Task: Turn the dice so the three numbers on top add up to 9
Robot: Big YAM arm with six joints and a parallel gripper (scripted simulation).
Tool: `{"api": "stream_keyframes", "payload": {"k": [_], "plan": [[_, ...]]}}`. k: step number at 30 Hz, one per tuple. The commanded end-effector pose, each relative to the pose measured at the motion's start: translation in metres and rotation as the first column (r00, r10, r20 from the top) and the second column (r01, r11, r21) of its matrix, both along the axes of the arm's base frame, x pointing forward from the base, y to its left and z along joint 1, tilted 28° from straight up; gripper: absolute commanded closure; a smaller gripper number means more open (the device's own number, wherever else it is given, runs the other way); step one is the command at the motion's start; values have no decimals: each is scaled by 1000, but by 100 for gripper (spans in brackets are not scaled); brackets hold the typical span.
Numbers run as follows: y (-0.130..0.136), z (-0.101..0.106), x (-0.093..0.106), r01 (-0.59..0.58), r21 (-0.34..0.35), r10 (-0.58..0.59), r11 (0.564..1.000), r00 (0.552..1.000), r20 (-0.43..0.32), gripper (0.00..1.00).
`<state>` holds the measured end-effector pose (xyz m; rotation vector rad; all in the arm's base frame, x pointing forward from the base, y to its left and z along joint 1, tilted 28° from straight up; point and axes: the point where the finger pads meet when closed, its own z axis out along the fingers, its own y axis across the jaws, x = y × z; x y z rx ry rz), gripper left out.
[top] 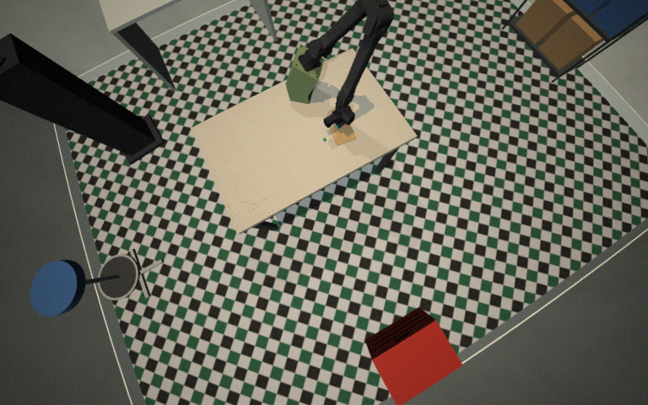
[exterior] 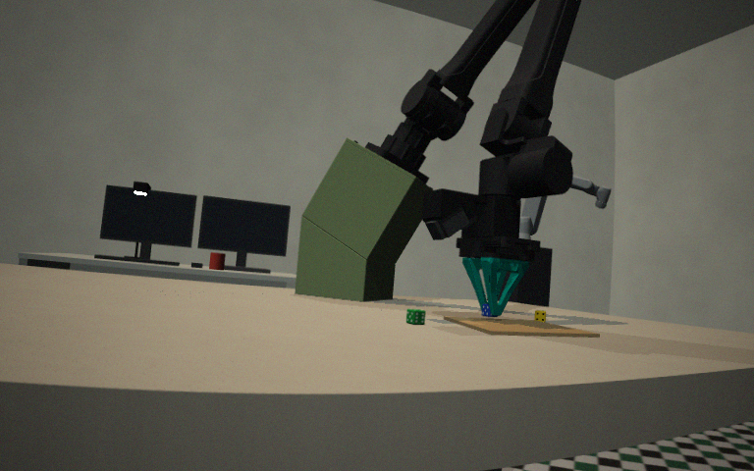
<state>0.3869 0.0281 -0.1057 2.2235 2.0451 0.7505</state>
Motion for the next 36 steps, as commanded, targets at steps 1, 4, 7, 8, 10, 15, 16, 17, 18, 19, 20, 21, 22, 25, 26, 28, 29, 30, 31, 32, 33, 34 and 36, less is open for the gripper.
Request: {"api": "stream_keyframes", "payload": {"k": [1,4,7,8,10,15,16,17,18,19,20,21,22,25,26,28,29,30,31,32,33,34,36], "plan": [[-1,5,6,13,0,-13,1000,1000,18,89],[-1,5,6,13,0,-13,1000,1000,18,89],[-1,5,6,13,0,-13,1000,1000,18,89],[-1,5,6,13,0,-13,1000,1000,18,89],[-1,5,6,13,0,-13,1000,1000,18,89],[2,7,8,7,0,-7,1000,1000,18,89],[3,8,8,7,1,-7,1000,1000,17,89],[2,9,8,9,1,-9,1000,1000,15,89],[2,9,8,12,1,-12,1000,1000,14,89],[2,9,8,12,1,-12,1000,1000,14,89],[2,9,8,12,1,-12,1000,1000,14,89],[0,9,7,16,1,-16,1000,1000,10,89],[1,10,7,14,1,-14,1000,1000,12,89],[3,11,10,11,2,-11,1000,1000,18,89],[3,11,10,12,2,-12,1000,1000,19,89],[1,11,10,16,2,-16,1000,1000,19,89],[1,11,10,16,2,-16,1000,1000,19,89],[1,11,10,16,2,-16,1000,1000,19,89],[1,11,10,16,2,-16,1000,1000,19,89],[1,11,10,16,2,-16,1000,1000,19,89],[1,11,10,16,2,-16,1000,1000,19,89],[1,11,10,16,2,-16,1000,1000,19,89],[1,11,10,16,2,-16,1000,1000,19,89]]}}
